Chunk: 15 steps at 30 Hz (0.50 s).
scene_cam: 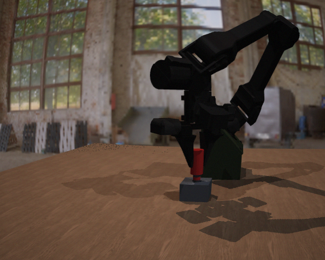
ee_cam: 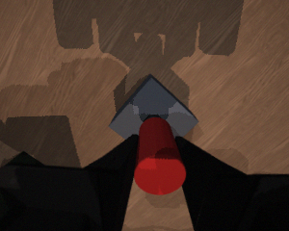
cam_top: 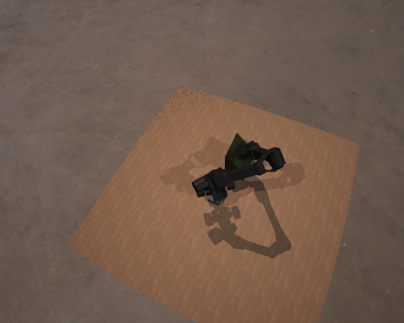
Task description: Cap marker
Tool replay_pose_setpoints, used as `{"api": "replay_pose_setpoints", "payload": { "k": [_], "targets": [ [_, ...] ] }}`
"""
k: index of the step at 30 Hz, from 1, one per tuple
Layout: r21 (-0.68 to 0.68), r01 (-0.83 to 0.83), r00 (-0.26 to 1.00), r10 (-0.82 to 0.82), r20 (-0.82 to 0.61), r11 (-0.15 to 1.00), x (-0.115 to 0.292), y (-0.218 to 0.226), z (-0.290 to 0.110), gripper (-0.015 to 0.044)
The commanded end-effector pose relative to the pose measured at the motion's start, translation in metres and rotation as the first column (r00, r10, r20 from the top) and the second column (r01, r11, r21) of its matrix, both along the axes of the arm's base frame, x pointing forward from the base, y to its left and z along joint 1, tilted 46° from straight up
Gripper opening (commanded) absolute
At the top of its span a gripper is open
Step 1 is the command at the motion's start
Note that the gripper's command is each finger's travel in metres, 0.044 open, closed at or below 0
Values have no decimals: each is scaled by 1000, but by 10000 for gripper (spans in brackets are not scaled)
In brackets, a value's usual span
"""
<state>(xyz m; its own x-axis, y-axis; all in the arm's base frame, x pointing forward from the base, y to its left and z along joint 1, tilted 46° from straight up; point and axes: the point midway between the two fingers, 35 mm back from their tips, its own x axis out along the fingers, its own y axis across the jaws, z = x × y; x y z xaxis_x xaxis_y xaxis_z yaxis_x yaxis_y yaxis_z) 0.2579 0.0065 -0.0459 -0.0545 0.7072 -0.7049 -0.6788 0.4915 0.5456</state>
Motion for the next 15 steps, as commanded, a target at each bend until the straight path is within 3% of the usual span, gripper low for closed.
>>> {"api": "replay_pose_setpoints", "payload": {
  "k": [1, 15],
  "targets": [
    [2, 3, 1000, -3, -4, 1000, -1, 1, 0, 0],
    [0, -1, 1000, 1, -1, 1000, 0, 0, 0, 368]
  ]
}}
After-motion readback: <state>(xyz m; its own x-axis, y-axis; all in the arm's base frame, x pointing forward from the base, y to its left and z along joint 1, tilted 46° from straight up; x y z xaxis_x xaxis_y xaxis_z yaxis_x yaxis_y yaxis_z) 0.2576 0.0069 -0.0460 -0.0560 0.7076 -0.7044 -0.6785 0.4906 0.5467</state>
